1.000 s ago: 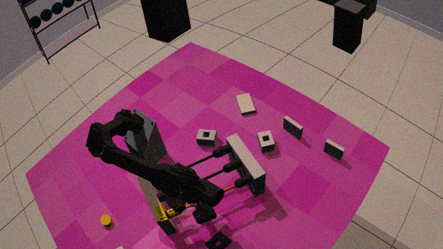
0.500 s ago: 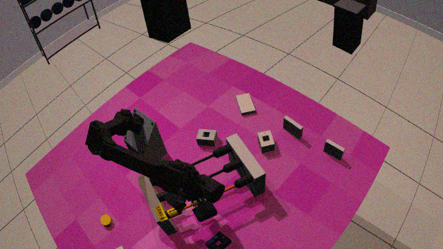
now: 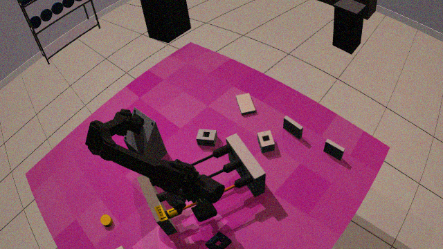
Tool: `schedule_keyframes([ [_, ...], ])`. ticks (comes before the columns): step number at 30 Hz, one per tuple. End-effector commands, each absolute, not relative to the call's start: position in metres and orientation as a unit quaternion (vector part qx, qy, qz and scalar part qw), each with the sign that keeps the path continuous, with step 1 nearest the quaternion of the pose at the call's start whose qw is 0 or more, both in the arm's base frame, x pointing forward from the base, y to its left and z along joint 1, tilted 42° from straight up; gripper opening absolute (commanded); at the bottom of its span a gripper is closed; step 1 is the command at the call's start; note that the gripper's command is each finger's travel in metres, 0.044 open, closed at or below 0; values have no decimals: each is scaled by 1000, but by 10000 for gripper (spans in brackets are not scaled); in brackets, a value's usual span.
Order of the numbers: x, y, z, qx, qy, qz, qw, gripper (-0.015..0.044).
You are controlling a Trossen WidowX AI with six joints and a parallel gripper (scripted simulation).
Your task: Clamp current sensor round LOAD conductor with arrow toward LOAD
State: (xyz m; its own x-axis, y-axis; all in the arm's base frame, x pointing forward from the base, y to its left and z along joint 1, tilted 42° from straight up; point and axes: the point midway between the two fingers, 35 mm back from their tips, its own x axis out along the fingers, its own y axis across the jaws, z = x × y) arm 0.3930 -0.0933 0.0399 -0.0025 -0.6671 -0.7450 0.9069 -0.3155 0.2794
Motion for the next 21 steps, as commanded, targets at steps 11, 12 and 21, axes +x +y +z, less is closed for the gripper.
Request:
schedule_keyframes([
  [11, 393, -93, 40, 420, 143, -694, 568, 414],
  [12, 393, -93, 40, 420, 143, -694, 568, 387],
  [21, 393, -93, 40, 420, 143, -694, 568, 151],
])
